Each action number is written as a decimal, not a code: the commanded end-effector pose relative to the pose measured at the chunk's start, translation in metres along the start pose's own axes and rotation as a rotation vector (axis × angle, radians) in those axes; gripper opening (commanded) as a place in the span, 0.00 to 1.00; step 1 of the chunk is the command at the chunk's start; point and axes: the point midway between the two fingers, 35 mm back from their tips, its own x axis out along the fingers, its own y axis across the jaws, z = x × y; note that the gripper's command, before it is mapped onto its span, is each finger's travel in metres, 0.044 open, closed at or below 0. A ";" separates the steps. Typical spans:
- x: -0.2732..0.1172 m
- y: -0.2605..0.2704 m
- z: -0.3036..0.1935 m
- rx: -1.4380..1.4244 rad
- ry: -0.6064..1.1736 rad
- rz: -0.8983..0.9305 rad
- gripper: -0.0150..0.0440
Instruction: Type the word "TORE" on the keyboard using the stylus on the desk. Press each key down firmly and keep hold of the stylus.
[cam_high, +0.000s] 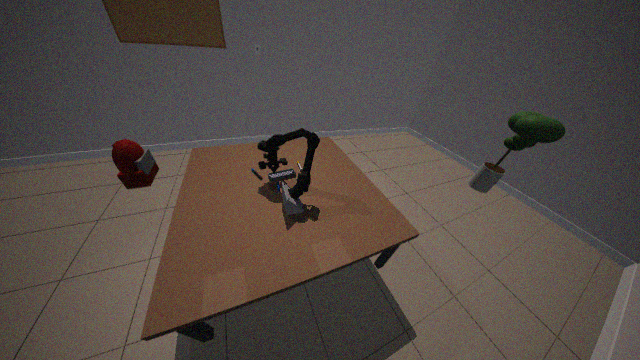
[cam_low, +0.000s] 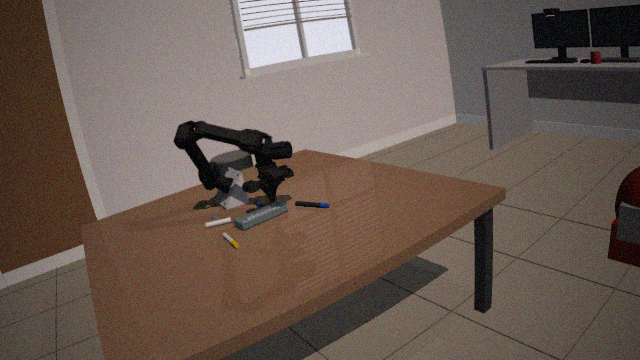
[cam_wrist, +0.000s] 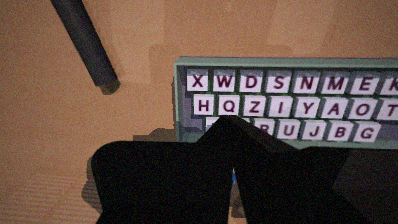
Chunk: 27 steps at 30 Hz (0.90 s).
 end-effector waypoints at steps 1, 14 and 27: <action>0.000 -0.023 0.001 0.000 0.001 -0.009 0.25; 0.000 -0.061 0.000 0.000 0.002 -0.013 0.25; 0.000 -0.120 0.000 -0.001 0.003 -0.015 0.25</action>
